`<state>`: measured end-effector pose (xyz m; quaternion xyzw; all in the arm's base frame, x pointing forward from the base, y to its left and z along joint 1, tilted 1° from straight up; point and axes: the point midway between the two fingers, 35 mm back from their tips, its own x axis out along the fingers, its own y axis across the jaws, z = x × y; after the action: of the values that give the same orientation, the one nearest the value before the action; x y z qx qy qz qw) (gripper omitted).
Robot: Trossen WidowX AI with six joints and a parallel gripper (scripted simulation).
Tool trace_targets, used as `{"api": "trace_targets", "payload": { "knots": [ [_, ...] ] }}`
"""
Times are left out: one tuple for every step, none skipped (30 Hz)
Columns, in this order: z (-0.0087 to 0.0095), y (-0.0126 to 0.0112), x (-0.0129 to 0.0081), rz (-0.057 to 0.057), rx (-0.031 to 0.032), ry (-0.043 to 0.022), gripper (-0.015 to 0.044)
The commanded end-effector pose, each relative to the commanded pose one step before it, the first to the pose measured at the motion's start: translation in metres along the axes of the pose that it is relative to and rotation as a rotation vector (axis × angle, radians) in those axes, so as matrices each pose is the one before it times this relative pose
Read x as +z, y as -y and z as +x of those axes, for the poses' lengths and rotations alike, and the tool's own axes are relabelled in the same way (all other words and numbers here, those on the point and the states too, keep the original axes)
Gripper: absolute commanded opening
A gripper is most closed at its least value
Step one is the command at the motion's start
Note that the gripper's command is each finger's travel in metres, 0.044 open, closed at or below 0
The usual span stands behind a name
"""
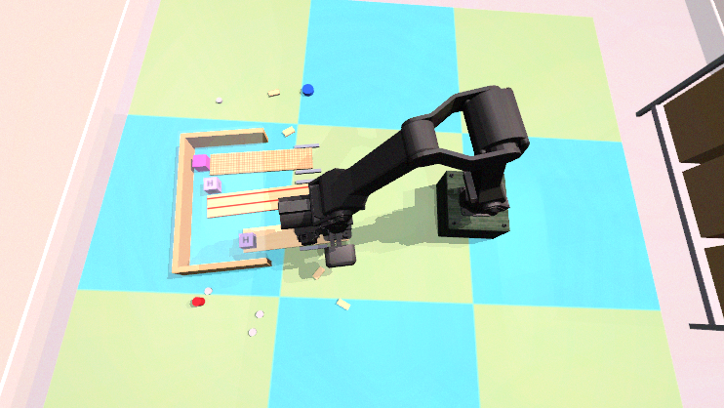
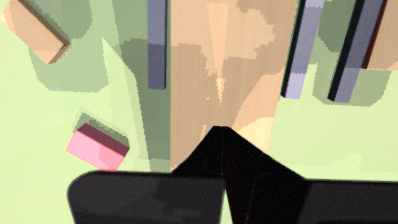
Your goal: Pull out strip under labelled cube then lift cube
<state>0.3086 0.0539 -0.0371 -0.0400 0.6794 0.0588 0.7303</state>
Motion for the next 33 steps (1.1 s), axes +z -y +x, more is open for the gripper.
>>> {"api": "trace_targets", "payload": {
  "knots": [
    [0.00614, 0.00041, -0.01714, 0.0069, -0.00233, -0.03787, 0.0000],
    [0.00002, -0.00002, -0.00125, 0.0000, 0.00000, -0.00013, 0.0000],
    [0.00002, -0.00002, -0.00116, 0.0000, 0.00000, -0.00012, 0.0000],
    [0.00002, -0.00002, -0.00121, 0.0000, 0.00000, -0.00012, 0.0000],
    [0.00002, -0.00002, -0.00113, 0.0000, 0.00000, -0.00011, 0.0000],
    [0.00002, -0.00002, -0.00120, 0.0000, 0.00000, -0.00012, 0.0000],
    [0.00002, -0.00002, -0.00114, 0.0000, 0.00000, -0.00011, 0.0000],
    [0.00002, -0.00002, -0.00120, 0.0000, 0.00000, -0.00012, 0.0000],
    [0.00002, -0.00002, -0.00112, 0.0000, 0.00000, -0.00011, 0.0000],
    [0.00002, -0.00002, -0.00116, 0.0000, 0.00000, -0.00012, 0.0000],
    [0.00002, -0.00002, -0.00108, 0.0000, 0.00000, -0.00011, 0.0000],
    [0.00002, -0.00002, -0.00115, 0.0000, 0.00000, -0.00011, 0.0000],
    [0.00002, -0.00002, -0.00111, 0.0000, 0.00000, -0.00011, 0.0000],
    [0.00002, -0.00002, -0.00115, 0.0000, 0.00000, -0.00011, 0.0000],
    [0.00002, -0.00002, -0.00106, 0.0000, 0.00000, -0.00011, 0.0000],
    [0.00002, -0.00002, -0.00109, 0.0000, 0.00000, -0.00011, 0.0000],
    [0.00002, -0.00002, -0.00106, 0.0000, 0.00000, -0.00011, 0.0000],
    [0.00002, -0.00002, -0.00111, 0.0000, 0.00000, -0.00011, 0.0000],
    [0.00002, -0.00002, -0.00105, 0.0000, 0.00000, -0.00010, 0.0000],
    [0.00002, -0.00002, -0.00108, 0.0000, 0.00000, -0.00011, 0.0000],
    [0.00002, -0.00002, -0.00105, 0.0000, 0.00000, -0.00010, 0.0000],
    [0.00002, -0.00002, -0.00109, 0.0000, 0.00000, -0.00011, 0.0000],
    [0.00002, -0.00002, -0.00105, 0.0000, 0.00000, -0.00010, 0.0000],
    [0.00002, -0.00002, -0.00107, 0.0000, 0.00000, -0.00011, 0.0000],
    [0.00002, -0.00001, -0.00102, 0.0000, 0.00000, -0.00010, 0.0000],
    [0.00002, -0.00002, -0.00104, 0.0000, 0.00000, -0.00010, 0.0000],
    [0.00002, -0.00001, -0.00102, 0.0000, 0.00000, -0.00010, 0.0000],
    [0.00002, -0.00002, -0.00104, 0.0000, 0.00000, -0.00010, 0.0000],
    [0.00002, -0.00001, -0.00100, 0.0000, 0.00000, -0.00010, 0.0000],
    [0.00002, -0.00002, -0.00101, 0.0000, 0.00000, -0.00010, 0.0000],
    [0.00002, -0.00001, -0.00100, 0.0000, 0.00000, -0.00010, 0.0000],
    [0.00002, -0.00002, -0.00102, 0.0000, 0.00000, -0.00010, 0.0000],
    [0.00002, -0.00001, -0.00098, 0.0000, 0.00000, -0.00010, 0.0000]
  ]
}}
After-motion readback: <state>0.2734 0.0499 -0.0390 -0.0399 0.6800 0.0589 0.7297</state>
